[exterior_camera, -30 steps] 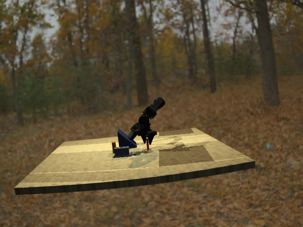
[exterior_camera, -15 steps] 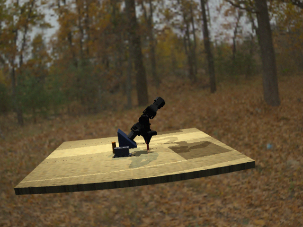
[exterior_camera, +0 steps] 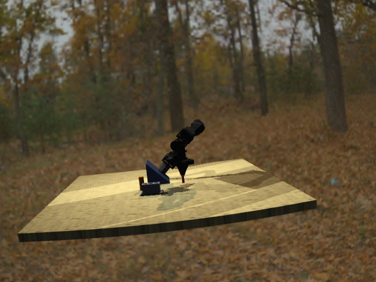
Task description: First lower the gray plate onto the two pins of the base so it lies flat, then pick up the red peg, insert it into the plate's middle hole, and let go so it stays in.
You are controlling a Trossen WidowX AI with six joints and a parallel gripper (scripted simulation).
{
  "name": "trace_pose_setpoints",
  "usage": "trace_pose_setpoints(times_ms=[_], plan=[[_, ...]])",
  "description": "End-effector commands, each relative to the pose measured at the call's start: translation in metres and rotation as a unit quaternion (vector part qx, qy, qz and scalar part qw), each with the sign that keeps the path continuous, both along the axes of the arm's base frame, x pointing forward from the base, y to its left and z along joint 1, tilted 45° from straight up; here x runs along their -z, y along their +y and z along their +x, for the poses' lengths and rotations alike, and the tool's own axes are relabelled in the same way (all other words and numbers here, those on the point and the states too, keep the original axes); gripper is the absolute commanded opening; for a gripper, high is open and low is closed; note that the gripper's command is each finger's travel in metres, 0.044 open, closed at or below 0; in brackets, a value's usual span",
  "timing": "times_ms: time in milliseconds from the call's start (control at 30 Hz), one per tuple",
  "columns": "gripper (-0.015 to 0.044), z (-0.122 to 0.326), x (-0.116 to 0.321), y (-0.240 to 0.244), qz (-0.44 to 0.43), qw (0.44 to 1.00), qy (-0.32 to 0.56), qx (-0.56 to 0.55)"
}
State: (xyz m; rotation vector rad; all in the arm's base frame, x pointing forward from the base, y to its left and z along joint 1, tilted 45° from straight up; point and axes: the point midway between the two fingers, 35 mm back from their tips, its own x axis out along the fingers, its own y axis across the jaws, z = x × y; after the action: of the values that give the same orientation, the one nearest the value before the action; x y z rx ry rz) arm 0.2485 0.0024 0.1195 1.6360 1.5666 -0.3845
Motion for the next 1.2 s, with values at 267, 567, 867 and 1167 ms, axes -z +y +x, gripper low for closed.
trace_pose_setpoints(times_ms=[267, 567, 867, 1167], plan=[[0.0, -0.003, -0.025, -0.027, -0.009, 1.0, -0.004, 0.012], [0.0, -0.005, -0.036, -0.037, -0.009, 1.0, -0.005, 0.019], [0.0, 0.009, -0.027, -0.057, -0.01, 1.0, -0.004, 0.016], [0.0, 0.023, -0.015, -0.077, -0.011, 1.0, -0.003, 0.012]])
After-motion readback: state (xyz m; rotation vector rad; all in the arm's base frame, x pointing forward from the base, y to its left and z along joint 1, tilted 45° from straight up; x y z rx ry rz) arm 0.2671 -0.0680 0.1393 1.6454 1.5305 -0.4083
